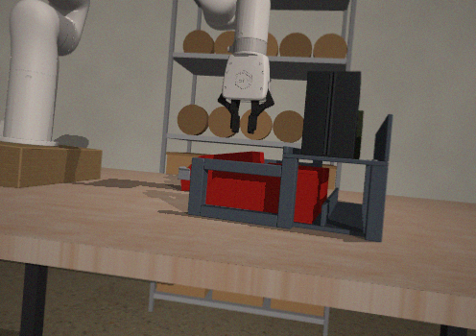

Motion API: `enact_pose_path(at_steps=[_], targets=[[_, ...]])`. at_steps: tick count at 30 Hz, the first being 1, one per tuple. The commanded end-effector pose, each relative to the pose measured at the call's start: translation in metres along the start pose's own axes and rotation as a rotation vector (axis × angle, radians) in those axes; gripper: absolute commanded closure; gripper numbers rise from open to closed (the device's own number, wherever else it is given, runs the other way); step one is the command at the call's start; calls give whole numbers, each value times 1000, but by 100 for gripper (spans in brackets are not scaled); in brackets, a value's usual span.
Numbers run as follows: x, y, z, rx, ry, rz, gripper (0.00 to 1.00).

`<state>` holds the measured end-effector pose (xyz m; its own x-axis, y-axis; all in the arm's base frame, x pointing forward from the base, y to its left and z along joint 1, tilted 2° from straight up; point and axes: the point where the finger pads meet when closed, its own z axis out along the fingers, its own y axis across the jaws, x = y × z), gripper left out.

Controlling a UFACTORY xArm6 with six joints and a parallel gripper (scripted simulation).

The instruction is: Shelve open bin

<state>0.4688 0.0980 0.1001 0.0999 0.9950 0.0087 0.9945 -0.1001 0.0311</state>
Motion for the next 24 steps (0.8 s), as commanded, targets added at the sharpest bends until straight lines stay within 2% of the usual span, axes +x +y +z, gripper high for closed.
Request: enact_pose_path(at_steps=[1,4,9,21,24], targets=[[0,0,-2,-8,2,0,67],[0,0,-2,-8,2,0,67],[1,-48,11,-8,2,1,67],[1,-48,11,-8,2,1,67],[1,-79,19,-8,2,1,67]])
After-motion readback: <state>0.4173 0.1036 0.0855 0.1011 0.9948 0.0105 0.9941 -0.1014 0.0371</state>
